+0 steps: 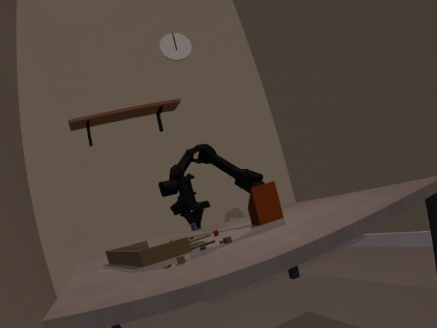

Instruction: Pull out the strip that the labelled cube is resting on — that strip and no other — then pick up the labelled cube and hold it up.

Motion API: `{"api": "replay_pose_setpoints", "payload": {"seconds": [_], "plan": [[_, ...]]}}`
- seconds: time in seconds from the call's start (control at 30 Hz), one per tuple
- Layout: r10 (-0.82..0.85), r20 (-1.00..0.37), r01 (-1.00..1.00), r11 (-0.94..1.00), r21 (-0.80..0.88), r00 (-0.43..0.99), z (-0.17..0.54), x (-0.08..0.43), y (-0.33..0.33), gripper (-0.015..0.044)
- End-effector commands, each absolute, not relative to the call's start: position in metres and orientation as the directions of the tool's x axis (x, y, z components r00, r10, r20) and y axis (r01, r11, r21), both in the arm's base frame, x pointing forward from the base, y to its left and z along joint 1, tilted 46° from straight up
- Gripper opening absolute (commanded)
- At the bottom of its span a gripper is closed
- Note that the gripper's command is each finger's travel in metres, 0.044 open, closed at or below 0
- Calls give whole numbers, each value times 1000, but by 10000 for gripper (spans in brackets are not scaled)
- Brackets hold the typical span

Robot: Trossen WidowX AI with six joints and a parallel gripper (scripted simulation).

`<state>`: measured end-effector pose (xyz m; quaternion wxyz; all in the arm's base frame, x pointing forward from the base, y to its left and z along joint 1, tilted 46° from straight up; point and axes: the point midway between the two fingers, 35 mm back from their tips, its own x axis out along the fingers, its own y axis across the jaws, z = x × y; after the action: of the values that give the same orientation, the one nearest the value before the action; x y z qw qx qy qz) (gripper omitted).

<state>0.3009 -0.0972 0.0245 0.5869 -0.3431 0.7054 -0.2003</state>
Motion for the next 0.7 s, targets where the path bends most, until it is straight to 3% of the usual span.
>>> {"api": "replay_pose_setpoints", "payload": {"seconds": [0.0,0.67], "plan": [[-716,-695,-242,687,-685,-68,23,290,-93,0],[-715,-696,-243,688,-684,-68,48,292,-67,0]]}}
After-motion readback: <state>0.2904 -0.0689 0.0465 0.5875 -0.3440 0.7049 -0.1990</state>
